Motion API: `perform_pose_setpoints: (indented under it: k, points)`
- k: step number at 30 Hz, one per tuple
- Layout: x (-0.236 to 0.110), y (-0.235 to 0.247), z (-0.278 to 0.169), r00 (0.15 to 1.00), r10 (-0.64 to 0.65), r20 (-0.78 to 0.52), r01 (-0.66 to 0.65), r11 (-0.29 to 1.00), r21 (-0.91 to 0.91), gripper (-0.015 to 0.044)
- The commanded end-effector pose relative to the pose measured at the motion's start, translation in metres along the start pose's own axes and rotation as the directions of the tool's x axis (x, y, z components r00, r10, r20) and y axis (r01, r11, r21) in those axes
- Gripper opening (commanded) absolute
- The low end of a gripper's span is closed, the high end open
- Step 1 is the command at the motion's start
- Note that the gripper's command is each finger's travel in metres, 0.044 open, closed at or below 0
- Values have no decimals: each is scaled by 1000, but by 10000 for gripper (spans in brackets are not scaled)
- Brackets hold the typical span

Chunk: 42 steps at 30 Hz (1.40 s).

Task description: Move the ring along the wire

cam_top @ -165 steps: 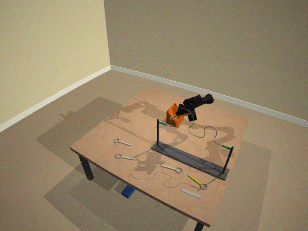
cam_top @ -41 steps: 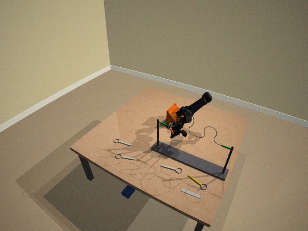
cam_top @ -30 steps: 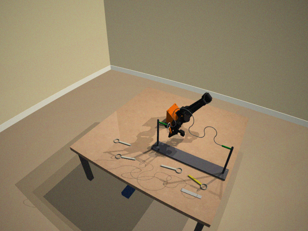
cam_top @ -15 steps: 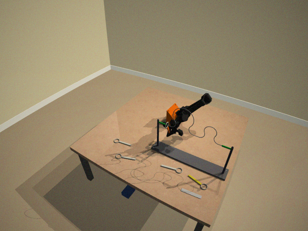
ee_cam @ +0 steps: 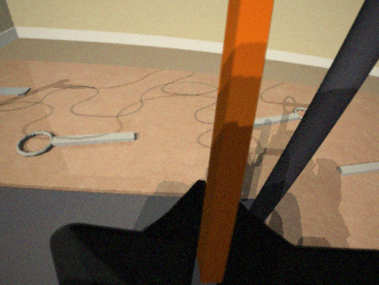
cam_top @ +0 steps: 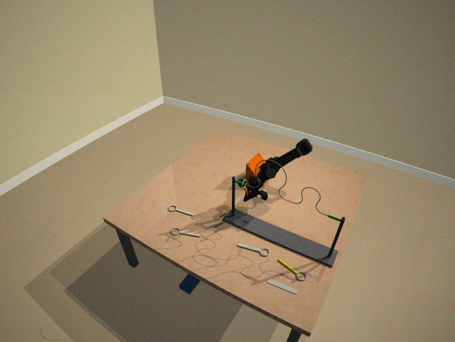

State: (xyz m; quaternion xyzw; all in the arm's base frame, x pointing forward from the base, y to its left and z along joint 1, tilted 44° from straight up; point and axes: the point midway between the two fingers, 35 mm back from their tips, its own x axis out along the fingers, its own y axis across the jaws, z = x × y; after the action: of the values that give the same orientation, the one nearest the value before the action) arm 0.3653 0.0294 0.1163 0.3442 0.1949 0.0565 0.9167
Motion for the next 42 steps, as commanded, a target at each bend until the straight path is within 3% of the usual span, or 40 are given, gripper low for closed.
perform_pose_setpoints:
  k: [1, 33, 42]
  points:
    - [0, -4, 0, 1000, 1, -1, -1, 1000, -2, -150]
    - [6, -6, -14, 1000, 2, -1, -2, 1000, -2, -150]
    - [6, -5, -14, 1000, 4, -2, -4, 1000, -5, 86]
